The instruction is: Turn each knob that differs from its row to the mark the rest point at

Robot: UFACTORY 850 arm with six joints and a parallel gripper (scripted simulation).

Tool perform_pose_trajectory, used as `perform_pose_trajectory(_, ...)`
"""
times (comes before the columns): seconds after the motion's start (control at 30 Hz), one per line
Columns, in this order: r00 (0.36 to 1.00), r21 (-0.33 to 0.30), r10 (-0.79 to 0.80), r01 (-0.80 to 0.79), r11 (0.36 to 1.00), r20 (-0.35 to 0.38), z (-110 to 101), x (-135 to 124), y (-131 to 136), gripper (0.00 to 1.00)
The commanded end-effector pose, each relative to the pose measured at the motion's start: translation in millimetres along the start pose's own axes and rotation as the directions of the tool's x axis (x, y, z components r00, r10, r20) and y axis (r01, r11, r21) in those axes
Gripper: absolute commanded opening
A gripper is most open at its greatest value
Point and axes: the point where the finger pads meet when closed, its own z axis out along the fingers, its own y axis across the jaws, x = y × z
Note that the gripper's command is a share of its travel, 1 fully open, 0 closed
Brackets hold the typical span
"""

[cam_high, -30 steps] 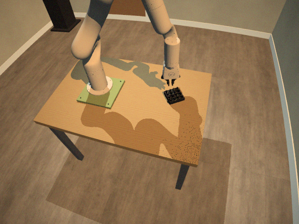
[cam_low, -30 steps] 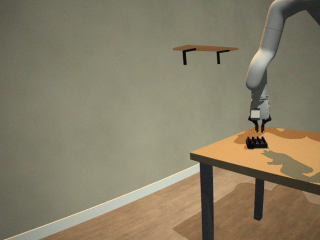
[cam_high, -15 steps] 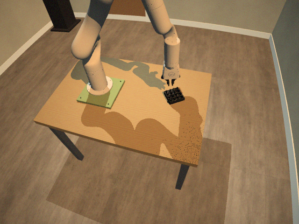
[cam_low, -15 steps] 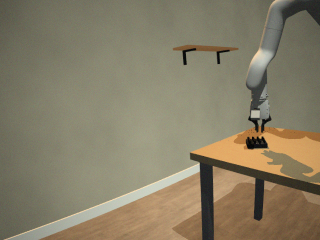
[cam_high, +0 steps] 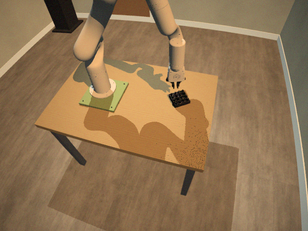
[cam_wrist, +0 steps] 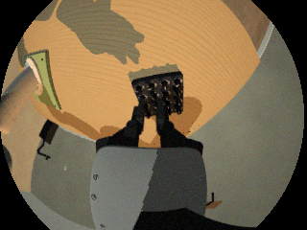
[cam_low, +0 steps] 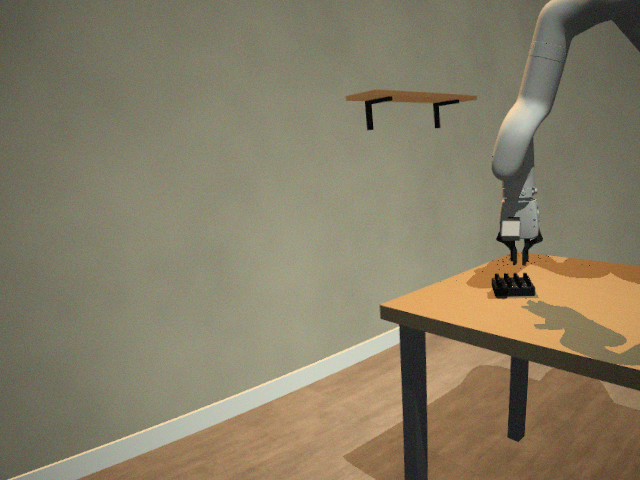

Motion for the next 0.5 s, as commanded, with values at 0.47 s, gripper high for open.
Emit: perform_pose_trajectory(0.47,1.000,-0.002,0.000,0.000,1.000,0.000,12,0,1,0.19)
